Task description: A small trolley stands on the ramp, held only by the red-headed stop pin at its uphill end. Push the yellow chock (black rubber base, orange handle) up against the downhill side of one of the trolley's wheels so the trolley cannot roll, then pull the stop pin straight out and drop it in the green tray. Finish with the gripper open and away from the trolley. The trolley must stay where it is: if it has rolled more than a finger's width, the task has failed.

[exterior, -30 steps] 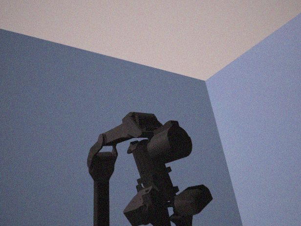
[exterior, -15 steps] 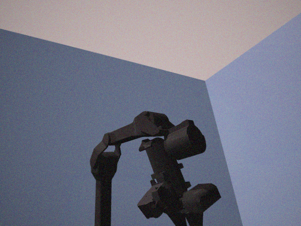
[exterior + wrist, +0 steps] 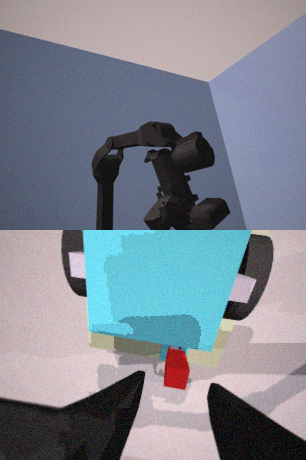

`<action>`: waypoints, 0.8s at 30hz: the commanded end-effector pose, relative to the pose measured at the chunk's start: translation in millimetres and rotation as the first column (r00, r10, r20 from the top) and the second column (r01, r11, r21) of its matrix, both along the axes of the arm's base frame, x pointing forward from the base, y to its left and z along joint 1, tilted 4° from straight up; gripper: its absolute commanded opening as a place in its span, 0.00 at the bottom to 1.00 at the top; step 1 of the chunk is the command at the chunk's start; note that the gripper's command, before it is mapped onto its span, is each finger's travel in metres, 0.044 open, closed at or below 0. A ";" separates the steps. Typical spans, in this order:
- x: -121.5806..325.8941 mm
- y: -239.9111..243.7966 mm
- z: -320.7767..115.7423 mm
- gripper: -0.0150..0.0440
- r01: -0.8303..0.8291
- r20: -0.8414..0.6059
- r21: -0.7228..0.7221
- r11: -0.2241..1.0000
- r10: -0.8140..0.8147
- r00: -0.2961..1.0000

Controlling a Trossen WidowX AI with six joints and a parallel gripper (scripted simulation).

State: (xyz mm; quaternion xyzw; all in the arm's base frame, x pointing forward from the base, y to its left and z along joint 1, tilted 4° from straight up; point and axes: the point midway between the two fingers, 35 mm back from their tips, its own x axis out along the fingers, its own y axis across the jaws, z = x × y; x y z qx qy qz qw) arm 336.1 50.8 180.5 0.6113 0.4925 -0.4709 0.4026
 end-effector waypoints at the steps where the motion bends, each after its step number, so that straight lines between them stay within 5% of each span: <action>1: 0.1 2.0 -6.1 0.58 0.004 0.000 0.003 1.000 -0.004 1.000; 24: 2.4 8.3 -33.7 0.58 0.004 0.000 0.004 1.000 -0.004 1.000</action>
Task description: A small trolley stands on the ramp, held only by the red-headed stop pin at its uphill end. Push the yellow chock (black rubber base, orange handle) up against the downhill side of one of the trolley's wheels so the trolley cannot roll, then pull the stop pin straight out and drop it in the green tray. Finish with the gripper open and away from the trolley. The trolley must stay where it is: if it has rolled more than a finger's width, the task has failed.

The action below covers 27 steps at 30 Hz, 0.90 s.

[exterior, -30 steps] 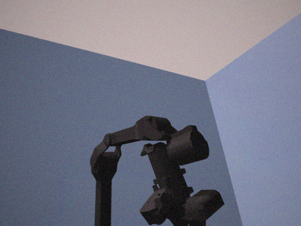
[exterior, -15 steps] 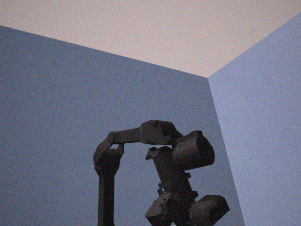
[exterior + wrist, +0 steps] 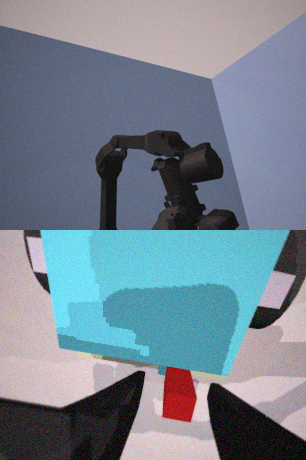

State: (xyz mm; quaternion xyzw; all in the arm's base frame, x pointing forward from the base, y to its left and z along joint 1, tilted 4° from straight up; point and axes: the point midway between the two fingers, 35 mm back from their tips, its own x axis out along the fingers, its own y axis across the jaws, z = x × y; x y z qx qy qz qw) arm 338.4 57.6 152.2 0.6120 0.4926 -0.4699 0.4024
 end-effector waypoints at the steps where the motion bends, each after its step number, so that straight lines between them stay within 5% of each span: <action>1: 0.2 1.8 -6.8 0.58 0.004 -0.002 0.002 1.000 -0.004 1.000; 11: 0.8 4.8 -18.4 0.58 0.004 -0.002 0.002 1.000 -0.004 1.000; 16: 0.7 3.9 -15.1 0.35 0.000 -0.001 0.001 1.000 0.000 1.000; 27: 0.7 3.8 -14.1 0.25 0.000 -0.001 0.001 1.000 0.000 1.000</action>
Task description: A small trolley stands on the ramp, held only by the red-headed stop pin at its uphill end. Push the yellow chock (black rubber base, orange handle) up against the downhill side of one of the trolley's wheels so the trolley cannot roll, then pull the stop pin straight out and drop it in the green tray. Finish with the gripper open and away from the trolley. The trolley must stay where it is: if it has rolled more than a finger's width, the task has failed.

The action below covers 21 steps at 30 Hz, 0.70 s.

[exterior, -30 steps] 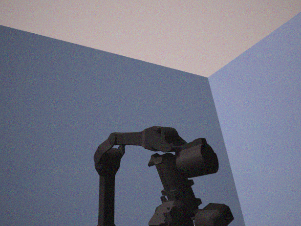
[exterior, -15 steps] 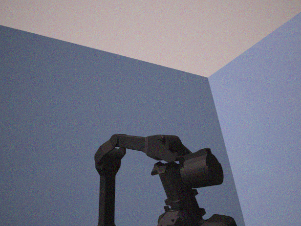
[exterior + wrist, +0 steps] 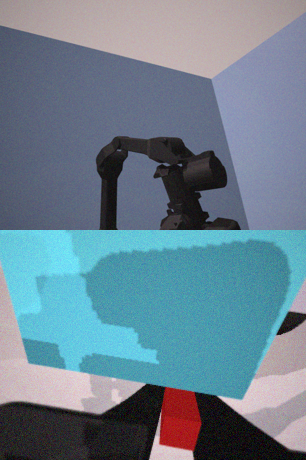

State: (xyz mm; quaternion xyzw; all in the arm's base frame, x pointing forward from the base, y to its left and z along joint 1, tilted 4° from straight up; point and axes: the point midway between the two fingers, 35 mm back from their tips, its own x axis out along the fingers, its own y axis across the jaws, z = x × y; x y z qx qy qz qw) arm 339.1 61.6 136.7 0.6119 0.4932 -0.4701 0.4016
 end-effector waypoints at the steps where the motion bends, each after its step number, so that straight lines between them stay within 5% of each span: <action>1: -0.1 -0.2 1.9 0.25 0.001 0.000 0.000 1.000 -0.001 1.000; 21: -2.4 -1.6 14.6 0.25 0.004 0.000 0.001 1.000 -0.004 1.000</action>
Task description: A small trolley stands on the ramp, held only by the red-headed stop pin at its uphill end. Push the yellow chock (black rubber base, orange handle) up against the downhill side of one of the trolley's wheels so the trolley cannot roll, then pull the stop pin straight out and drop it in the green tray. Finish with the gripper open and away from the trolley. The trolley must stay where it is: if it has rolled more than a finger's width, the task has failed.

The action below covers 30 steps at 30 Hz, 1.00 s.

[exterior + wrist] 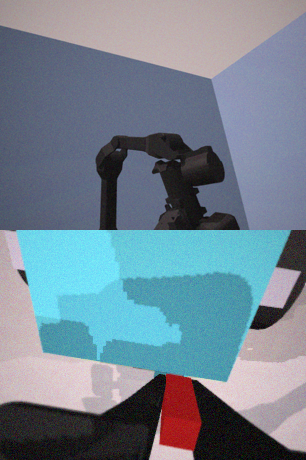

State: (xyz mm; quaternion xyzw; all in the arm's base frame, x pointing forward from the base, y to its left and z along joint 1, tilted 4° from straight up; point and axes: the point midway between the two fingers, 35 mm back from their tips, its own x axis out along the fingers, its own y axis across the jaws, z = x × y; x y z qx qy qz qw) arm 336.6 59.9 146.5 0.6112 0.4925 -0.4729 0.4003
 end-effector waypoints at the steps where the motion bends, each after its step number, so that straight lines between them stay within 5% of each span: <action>1: 0.1 0.0 5.3 0.25 0.000 0.004 0.003 1.000 0.000 1.000; 30: -0.8 -2.4 23.5 0.25 0.000 0.004 0.003 1.000 0.000 1.000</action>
